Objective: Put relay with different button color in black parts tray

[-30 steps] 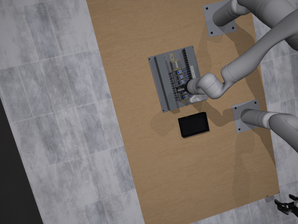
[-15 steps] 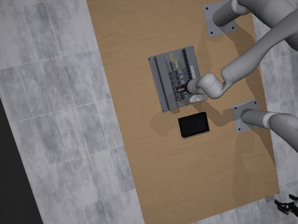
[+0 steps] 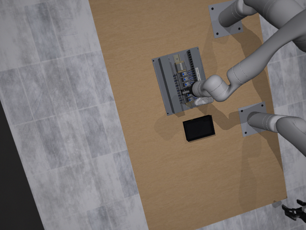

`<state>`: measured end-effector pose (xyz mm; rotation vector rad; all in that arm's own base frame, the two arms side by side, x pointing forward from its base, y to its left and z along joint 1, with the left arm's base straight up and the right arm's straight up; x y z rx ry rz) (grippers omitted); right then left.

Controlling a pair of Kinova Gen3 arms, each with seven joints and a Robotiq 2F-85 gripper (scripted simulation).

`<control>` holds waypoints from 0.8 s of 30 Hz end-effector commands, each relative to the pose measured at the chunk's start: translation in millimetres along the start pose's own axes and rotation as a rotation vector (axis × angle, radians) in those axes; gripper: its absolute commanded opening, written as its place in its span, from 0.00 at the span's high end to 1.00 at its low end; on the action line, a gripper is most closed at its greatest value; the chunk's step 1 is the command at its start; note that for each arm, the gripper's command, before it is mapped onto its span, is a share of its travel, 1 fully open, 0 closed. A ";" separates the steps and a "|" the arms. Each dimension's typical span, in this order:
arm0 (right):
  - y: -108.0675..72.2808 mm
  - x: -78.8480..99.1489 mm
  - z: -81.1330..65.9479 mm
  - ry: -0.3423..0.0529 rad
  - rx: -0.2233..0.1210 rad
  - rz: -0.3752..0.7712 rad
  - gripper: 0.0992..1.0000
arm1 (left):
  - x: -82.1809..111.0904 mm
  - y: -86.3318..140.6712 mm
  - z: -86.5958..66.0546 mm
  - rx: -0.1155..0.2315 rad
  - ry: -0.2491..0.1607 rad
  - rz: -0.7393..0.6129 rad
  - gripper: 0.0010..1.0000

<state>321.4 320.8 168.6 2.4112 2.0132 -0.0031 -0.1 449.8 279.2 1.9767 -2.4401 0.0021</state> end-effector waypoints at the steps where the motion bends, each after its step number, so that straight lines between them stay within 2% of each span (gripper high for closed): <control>1: 0.2 0.3 -0.4 0.002 -0.001 0.000 0.39 | -0.2 0.1 -0.8 0.000 -0.002 0.000 0.00; 10: 0.2 0.3 2.8 0.002 -0.001 0.000 0.39 | -0.2 0.1 -0.8 0.000 -0.002 0.000 0.00; 24: 0.3 0.4 16.7 0.002 -0.001 0.000 0.39 | -0.2 0.1 -0.8 0.000 -0.002 0.000 0.00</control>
Point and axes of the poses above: on each arm, the point where the finger pads meet when closed, its own z axis out along the fingers, its own y axis across the jaws, x = y × z, the point moved 8 cm from there along -z, back along the fingers, and after that the axes turned 12 degrees about z, right-handed, at the moved point
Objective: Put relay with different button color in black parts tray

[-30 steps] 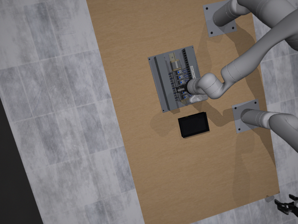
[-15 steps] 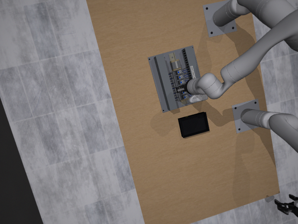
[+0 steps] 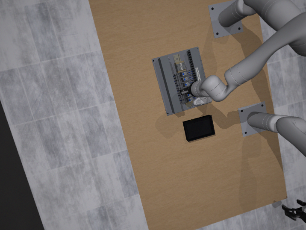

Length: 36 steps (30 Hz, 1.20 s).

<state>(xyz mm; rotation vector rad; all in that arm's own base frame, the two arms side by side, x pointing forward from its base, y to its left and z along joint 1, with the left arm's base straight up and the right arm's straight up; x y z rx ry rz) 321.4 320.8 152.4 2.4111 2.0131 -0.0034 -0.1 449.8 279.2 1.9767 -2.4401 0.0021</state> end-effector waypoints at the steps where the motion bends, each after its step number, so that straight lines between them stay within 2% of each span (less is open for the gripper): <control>1: 0.3 0.4 0.5 0.002 -0.001 0.000 0.39 | -0.2 0.1 -0.8 0.000 -0.002 0.000 0.00; 16: 0.3 0.4 14.4 0.002 -0.001 0.000 0.39 | -0.2 0.1 -0.8 0.000 -0.002 0.000 0.00; 36: 0.3 0.4 15.9 0.002 -0.001 0.000 0.39 | -0.2 0.1 -0.8 0.000 -0.002 0.000 0.00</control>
Point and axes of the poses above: on each arm, the point where the finger pads meet when closed, its own z axis out along the fingers, its own y axis across the jaws, x = y × z, the point moved 8 cm from there along -z, back along the fingers, and after that the axes turned 12 degrees about z, right-handed, at the moved point
